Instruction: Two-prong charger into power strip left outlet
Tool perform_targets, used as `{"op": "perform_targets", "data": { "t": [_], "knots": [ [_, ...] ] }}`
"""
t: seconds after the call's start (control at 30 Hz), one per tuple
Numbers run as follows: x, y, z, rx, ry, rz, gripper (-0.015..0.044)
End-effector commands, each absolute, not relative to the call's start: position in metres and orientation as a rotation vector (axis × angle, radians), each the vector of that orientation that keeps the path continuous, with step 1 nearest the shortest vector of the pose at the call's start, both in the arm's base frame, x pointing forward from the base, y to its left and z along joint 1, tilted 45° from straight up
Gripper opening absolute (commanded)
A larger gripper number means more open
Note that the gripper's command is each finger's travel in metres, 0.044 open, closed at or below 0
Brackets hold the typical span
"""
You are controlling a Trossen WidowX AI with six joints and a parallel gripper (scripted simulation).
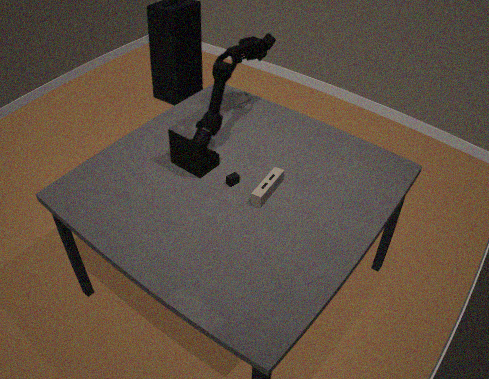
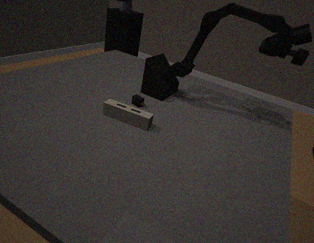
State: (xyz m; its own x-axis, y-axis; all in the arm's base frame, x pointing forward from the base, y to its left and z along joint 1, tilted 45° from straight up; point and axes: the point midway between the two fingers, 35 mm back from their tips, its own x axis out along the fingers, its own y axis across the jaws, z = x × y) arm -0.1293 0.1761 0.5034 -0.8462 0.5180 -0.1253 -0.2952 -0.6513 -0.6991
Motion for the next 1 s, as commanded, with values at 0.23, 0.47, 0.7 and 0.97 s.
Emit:
{"op": "perform_targets", "data": {
  "t": [0.23,0.47,0.7,0.97],
  "knots": [
    [-0.116,0.198,0.492,-0.496,-0.917,2.412,0.0440],
    [-0.094,0.226,0.475,-0.570,-0.846,2.338,0.0440],
    [-0.069,0.249,0.458,-0.631,-0.757,2.270,0.0440],
    [-0.038,0.269,0.437,-0.672,-0.616,2.204,0.0440]
  ]
}}
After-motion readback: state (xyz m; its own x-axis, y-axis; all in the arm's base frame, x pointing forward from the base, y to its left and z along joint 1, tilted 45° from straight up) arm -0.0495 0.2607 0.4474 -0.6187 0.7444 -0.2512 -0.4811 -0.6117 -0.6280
